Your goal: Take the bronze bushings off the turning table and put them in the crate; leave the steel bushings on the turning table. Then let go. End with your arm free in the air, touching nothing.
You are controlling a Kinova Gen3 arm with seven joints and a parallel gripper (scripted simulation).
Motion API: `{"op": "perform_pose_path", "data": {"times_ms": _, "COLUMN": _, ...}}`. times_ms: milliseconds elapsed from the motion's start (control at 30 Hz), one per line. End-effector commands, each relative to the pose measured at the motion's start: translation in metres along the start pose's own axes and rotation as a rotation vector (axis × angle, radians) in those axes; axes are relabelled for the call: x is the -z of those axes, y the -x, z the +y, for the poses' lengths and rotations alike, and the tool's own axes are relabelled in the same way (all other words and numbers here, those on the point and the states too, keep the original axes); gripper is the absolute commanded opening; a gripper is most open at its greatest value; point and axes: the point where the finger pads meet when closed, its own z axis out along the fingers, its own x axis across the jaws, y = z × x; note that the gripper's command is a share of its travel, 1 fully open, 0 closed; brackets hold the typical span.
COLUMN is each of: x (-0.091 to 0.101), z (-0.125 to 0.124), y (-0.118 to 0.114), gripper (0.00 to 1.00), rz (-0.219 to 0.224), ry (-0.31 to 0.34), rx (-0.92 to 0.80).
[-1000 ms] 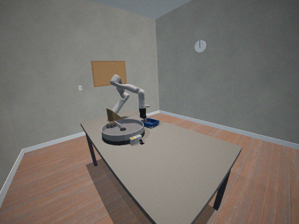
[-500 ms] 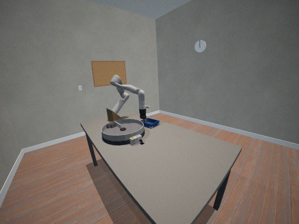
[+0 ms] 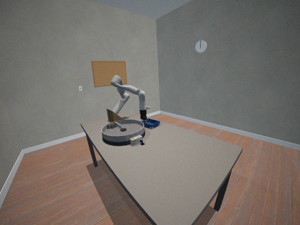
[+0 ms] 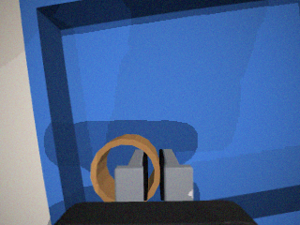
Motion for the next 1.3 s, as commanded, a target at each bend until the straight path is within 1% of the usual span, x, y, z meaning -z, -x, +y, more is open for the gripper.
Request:
{"op": "perform_pose_path", "data": {"times_ms": 0, "x": 0.0005, "z": -0.0002, "y": -0.0004, "gripper": 0.0, "rz": 0.001, "ry": 0.0, "rx": 0.0}}
{"op": "perform_pose_path", "data": {"times_ms": 233, "x": 0.0005, "z": -0.0002, "y": -0.0004, "gripper": 0.0, "rz": 0.001, "ry": 0.0, "rx": 0.0}}
{"op": "perform_pose_path", "data": {"times_ms": 267, "x": 0.0005, "z": -0.0001, "y": -0.0004, "gripper": 0.47, "rz": 0.001, "ry": 0.0, "rx": 0.0}}
{"op": "perform_pose_path", "data": {"times_ms": 1267, "x": 0.0005, "z": -0.0001, "y": -0.0004, "gripper": 0.47, "rz": 0.001, "ry": 0.0, "rx": 0.0}}
